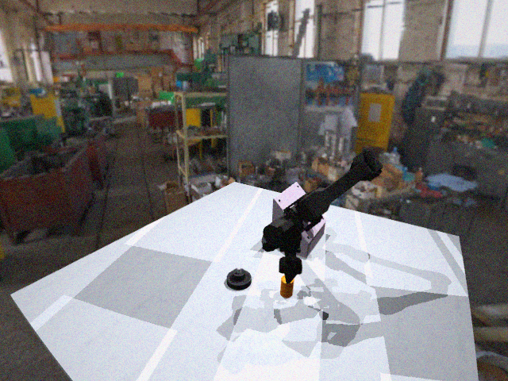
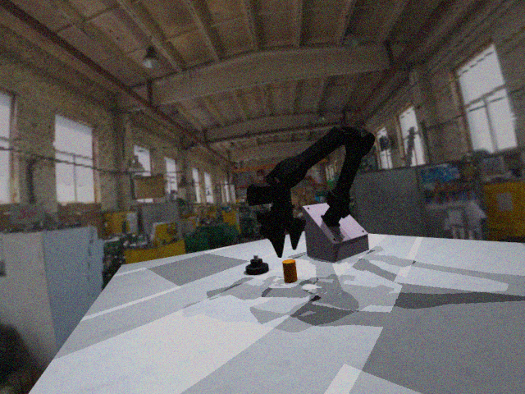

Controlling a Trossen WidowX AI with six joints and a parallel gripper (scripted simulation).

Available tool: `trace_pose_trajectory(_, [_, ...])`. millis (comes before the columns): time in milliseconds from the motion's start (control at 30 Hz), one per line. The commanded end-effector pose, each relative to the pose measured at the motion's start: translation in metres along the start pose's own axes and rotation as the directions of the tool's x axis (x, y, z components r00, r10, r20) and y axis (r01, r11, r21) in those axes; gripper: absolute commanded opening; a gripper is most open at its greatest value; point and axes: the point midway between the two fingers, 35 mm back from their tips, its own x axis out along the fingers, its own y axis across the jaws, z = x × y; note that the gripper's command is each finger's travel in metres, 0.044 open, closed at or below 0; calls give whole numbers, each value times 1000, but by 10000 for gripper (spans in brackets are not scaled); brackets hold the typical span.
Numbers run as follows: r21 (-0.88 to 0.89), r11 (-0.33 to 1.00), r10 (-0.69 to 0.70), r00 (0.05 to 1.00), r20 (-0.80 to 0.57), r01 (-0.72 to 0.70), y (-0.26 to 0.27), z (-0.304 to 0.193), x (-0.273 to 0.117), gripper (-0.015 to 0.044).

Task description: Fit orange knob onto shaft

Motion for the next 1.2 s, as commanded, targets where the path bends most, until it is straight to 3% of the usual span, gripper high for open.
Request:
trace_pose_trajectory(0, [4,1000,-2,1000,-5,2,-1,-1,9,440])
trace_pose_trajectory(1167, [4,1000,-2,1000,-6,2,0,-1,63,440])
